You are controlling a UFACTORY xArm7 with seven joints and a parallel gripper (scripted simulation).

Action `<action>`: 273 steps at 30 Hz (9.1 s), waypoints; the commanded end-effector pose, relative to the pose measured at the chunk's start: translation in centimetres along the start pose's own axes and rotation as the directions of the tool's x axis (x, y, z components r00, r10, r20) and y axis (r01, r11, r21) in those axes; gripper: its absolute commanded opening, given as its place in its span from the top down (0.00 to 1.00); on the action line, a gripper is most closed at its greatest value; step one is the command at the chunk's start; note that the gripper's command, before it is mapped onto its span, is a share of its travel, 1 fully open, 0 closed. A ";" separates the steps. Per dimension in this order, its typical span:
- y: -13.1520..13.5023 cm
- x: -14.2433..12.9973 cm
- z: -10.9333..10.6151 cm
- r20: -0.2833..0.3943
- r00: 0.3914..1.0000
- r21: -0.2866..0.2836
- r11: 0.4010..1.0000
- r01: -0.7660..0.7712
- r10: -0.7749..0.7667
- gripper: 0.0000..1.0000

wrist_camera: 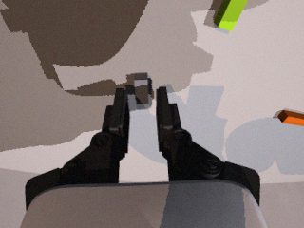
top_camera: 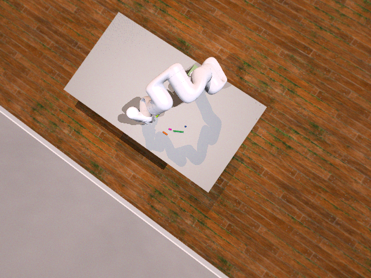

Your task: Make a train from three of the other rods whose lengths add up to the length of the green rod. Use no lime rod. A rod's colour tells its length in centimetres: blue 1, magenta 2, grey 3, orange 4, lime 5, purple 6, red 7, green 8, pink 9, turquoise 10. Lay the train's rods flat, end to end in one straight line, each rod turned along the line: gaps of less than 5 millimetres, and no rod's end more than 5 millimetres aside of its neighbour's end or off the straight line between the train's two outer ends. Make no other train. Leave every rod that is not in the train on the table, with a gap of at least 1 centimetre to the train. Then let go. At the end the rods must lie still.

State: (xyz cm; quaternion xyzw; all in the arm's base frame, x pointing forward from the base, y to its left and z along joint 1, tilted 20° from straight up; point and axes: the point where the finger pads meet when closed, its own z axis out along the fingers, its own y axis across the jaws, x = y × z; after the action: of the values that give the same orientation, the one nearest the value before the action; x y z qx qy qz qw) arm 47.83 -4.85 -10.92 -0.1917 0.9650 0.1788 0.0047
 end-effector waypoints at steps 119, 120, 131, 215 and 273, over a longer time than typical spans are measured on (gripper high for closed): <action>-0.1 -0.1 -2.8 0.003 1.000 0.003 1.000 0.000 0.000 0.96; -0.1 -0.1 -3.5 0.003 1.000 0.003 1.000 0.000 0.000 0.96; -0.1 -0.1 -8.8 0.003 1.000 0.003 1.000 0.000 0.000 0.96; 32.2 5.4 -1.6 -0.001 0.556 0.005 0.556 0.831 -0.831 0.96; 32.2 5.4 0.1 -0.001 0.556 0.005 0.556 0.831 -0.831 0.96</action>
State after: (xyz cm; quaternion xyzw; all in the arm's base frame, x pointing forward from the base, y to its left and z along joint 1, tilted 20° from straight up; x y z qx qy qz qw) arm 30.72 20.98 -0.45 -0.6240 0.7610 0.1541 0.0881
